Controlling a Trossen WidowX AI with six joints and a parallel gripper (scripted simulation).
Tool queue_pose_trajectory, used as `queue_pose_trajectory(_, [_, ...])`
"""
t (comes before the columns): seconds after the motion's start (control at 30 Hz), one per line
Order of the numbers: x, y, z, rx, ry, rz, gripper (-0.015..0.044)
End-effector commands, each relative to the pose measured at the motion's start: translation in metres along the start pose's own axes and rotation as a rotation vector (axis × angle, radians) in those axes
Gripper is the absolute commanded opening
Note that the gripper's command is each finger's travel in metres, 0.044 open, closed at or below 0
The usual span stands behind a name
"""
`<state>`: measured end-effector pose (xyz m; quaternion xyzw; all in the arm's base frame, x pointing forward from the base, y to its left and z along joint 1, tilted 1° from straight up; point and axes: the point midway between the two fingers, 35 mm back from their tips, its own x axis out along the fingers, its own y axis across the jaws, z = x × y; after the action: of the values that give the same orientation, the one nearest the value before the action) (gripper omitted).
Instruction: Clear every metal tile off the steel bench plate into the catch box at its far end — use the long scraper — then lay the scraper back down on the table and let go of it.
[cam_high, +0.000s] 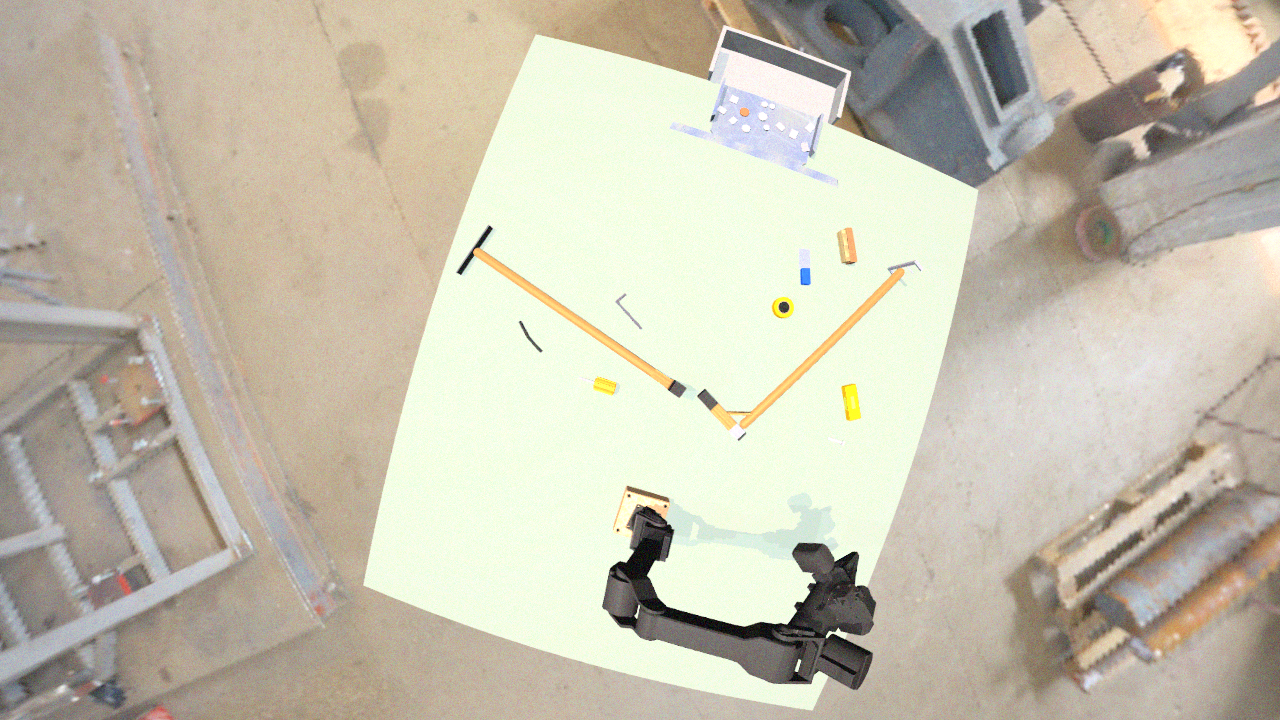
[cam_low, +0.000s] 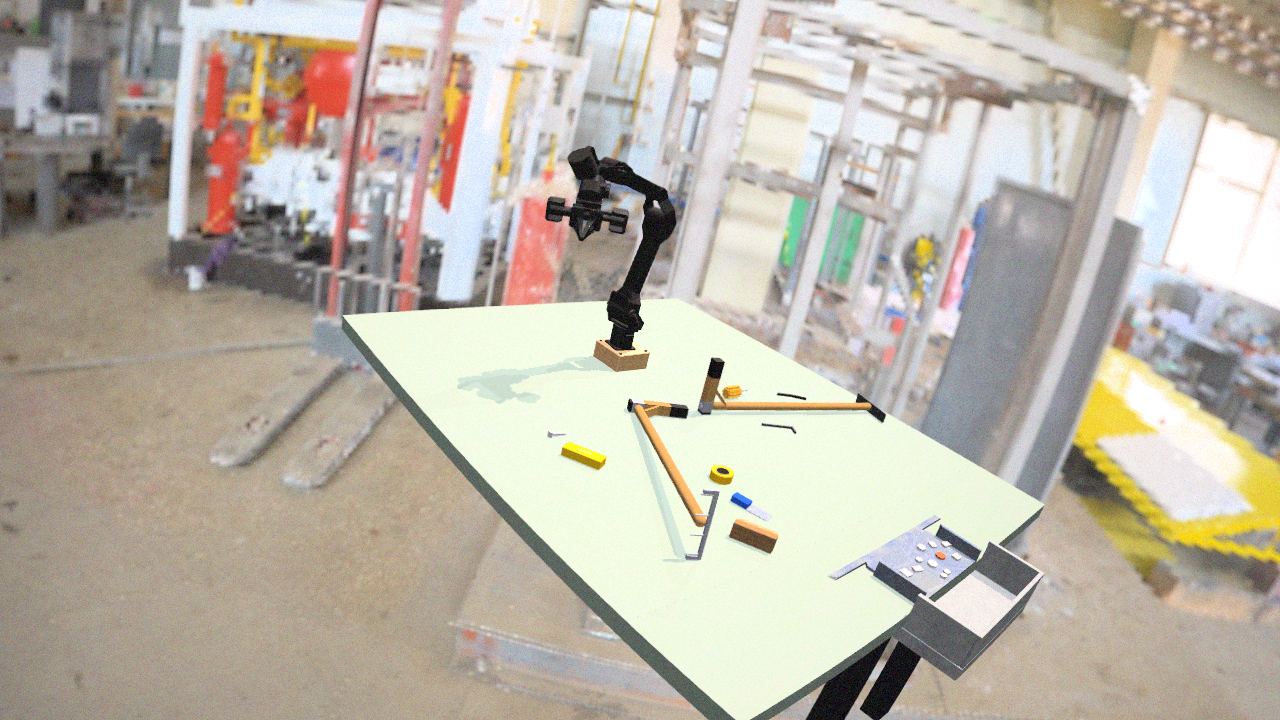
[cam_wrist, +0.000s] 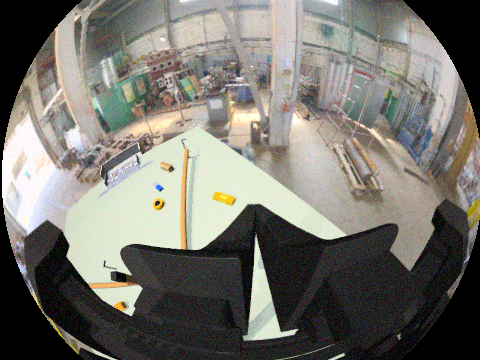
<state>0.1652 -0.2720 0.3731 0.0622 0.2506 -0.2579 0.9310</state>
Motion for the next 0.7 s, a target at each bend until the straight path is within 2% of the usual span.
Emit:
queue_pose_trajectory(0.0, [0.008,0.007,0.001,0.04,0.021,0.024,0.0])
queue_pose_trajectory(0.67, [0.054,0.063,0.005,0.252,0.165,0.17,0.0])
